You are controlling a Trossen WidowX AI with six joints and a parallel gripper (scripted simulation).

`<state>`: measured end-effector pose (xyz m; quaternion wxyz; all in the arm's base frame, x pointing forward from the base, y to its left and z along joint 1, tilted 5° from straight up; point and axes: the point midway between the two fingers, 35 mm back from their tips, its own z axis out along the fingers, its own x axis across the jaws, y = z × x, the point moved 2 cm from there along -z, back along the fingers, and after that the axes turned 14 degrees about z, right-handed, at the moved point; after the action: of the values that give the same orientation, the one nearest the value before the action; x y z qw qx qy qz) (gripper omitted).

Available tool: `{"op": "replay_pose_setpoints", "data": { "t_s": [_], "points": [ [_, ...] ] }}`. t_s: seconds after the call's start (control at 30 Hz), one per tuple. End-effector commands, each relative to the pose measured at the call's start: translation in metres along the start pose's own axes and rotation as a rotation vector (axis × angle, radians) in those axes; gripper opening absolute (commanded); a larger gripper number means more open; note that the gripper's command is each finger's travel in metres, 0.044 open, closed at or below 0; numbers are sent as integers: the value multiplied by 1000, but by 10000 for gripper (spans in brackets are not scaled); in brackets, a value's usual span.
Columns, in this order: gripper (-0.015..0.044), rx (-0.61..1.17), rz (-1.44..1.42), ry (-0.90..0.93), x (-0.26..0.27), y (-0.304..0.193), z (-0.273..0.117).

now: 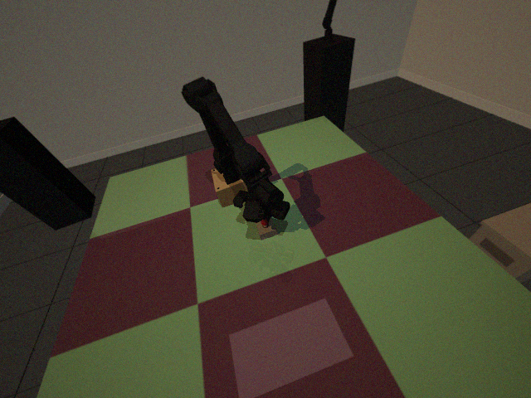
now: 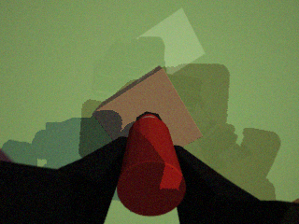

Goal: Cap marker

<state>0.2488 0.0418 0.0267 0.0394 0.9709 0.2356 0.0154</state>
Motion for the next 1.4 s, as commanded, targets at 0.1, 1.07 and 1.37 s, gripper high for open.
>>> {"op": "replay_pose_setpoints", "data": {
  "t_s": [0.1, 1.07, 1.37],
  "points": [
    [210, 0, 0, 0, 0, 0, 0],
    [230, -3, -614, 1, -1, 0, -68],
    [0, -4, -751, 0, -1, 0, -66]
  ]
}}
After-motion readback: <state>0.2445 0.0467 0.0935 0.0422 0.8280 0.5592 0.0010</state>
